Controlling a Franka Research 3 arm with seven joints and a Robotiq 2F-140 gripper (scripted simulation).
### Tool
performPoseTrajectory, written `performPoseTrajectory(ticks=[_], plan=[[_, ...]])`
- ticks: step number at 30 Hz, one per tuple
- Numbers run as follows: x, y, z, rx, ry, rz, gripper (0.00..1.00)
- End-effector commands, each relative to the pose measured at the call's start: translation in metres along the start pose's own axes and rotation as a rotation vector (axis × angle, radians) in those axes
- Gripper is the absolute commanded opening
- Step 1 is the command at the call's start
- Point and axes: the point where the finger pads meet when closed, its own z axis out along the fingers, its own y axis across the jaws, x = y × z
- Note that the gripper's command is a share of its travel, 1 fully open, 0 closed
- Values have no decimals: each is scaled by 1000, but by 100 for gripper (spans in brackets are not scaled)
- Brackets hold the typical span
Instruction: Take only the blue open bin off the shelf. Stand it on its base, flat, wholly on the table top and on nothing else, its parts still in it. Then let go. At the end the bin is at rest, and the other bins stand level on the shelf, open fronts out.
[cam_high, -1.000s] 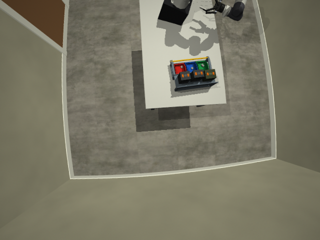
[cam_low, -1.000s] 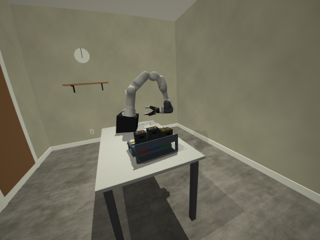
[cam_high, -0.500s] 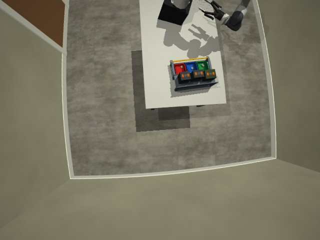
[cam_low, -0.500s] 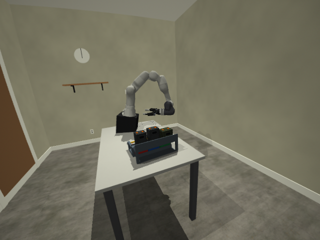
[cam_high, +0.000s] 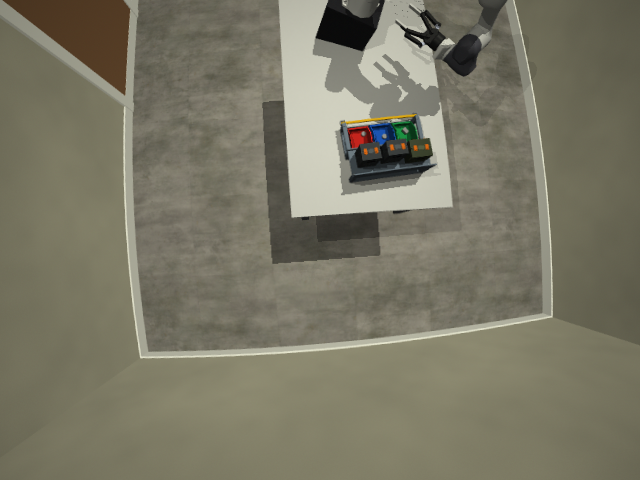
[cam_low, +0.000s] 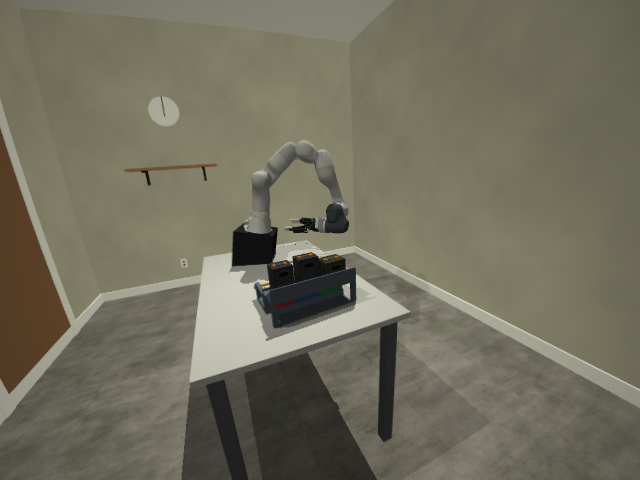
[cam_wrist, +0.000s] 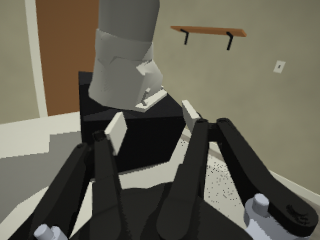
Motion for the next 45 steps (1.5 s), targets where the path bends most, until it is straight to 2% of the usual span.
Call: performPoseTrajectory(ticks=[1,10,15,27,32,44,45], plan=[[3,-5,-3,-41,-9,-20,57],[3,-5,-3,-41,-9,-20,57],[18,-42,-15,-221,-98,17,57],[18,-42,-15,-221,-98,17,57],[36,-81,-19,-401,-187,55,57],[36,-81,-19,-401,-187,55,57],[40,-90,-18,-435,-204,74,57]])
